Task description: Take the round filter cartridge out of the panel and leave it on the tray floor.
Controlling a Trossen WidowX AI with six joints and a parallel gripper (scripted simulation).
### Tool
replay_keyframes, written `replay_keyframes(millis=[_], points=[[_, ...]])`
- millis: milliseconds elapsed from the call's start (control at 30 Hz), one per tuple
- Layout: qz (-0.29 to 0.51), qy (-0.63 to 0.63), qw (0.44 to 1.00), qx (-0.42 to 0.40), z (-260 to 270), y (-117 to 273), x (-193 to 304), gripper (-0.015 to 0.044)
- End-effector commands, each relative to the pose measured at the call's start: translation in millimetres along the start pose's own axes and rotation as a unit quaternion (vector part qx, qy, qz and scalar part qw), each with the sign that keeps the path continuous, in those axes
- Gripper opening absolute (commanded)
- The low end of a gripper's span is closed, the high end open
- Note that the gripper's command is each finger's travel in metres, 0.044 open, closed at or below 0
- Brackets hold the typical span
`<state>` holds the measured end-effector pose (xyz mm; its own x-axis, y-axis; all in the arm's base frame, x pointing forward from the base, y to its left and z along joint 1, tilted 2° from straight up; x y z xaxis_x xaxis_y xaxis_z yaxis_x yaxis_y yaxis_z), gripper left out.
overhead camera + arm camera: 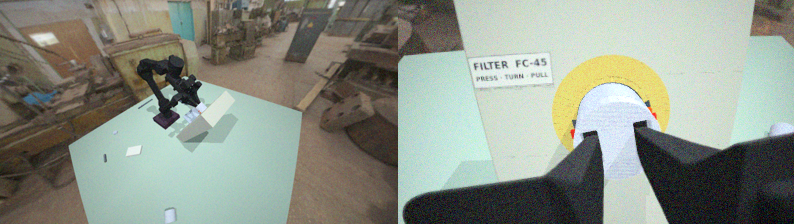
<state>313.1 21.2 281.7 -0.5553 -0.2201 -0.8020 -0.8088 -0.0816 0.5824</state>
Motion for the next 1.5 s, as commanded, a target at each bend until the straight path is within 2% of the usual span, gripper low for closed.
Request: replay_keyframes(millis=[0,633,1467], points=[[-0.004,-0.003,1.000,0.002,-1,30,1,0.0000],[-0.004,-0.003,1.000,0.002,0,31,3,0.0000],[-0.002,-0.003,1.000,0.002,14,21,77,0.0000]])
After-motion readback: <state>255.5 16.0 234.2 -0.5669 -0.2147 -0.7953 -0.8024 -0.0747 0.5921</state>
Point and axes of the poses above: the point midway between the two fingers, 35 mm back from their tips, its own y axis back along the fingers, its own z axis across the jaws, x = y × z, the point moved 1 cm from there along y, back along the fingers, and after that the axes turned 4 degrees about y, right-handed, at the moved point
